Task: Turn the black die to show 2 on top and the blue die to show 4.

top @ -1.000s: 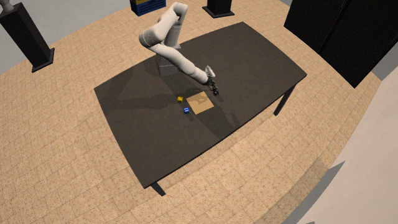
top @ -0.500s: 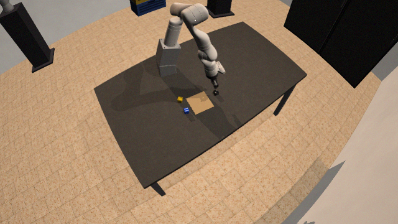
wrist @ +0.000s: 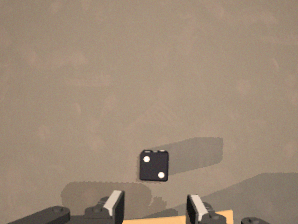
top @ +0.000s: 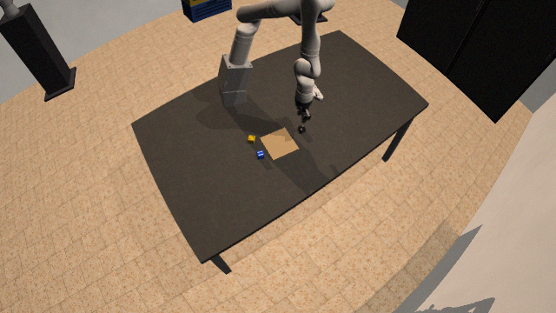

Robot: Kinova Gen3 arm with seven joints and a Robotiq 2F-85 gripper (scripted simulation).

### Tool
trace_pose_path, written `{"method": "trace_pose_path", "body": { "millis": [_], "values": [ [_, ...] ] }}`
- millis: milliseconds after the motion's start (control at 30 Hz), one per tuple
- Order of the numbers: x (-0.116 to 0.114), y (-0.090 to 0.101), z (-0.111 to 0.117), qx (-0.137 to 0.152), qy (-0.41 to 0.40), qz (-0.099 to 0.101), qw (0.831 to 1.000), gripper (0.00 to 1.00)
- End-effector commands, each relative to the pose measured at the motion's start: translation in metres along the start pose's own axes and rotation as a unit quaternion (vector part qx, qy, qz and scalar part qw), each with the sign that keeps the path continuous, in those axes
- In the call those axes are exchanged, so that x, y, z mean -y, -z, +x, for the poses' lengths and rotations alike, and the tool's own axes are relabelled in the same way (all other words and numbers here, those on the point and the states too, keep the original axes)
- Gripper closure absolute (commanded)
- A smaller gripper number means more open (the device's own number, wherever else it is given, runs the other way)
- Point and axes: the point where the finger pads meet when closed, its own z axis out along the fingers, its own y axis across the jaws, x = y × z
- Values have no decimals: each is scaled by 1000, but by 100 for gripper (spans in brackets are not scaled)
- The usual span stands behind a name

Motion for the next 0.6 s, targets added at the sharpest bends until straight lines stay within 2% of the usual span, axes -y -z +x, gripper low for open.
{"method": "trace_pose_path", "body": {
  "millis": [0,433,467,567],
  "values": [
    [6,2,25,5,34,-4,999,54],
    [5,4,28,15,33,-7,999,54],
    [5,4,28,15,33,-7,999,0],
    [5,4,28,15,33,-7,999,0]
  ]
}}
